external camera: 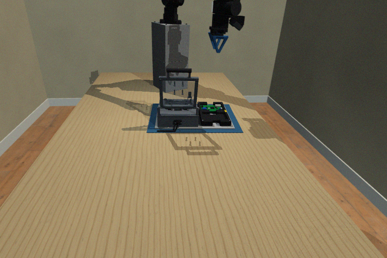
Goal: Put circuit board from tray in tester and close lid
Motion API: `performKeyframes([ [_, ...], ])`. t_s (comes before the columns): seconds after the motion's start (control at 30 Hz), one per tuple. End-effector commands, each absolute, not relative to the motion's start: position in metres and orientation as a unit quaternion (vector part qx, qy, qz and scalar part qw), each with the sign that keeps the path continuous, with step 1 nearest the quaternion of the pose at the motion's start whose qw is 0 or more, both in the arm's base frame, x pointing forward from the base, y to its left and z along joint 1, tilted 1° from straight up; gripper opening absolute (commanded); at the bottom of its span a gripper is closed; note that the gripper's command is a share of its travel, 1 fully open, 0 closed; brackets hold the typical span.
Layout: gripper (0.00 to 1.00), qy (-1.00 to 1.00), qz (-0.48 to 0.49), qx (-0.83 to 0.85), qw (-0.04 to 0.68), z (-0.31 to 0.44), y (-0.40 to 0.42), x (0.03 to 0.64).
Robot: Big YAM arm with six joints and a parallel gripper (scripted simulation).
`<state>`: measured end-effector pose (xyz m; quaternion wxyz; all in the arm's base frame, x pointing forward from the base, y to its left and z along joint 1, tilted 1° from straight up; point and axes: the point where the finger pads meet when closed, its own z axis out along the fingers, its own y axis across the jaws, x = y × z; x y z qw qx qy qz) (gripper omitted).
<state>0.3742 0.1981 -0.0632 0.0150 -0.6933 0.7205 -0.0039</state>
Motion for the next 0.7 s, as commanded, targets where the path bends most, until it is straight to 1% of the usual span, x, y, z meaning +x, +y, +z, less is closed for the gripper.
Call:
performKeyframes([
  [0.0,0.92,0.72,0.0,-0.694,0.004,-0.0675,0.2008,0.3679],
  [0.67,0.92,0.722,0.0,-0.692,0.004,-0.0676,0.1993,0.368],
])
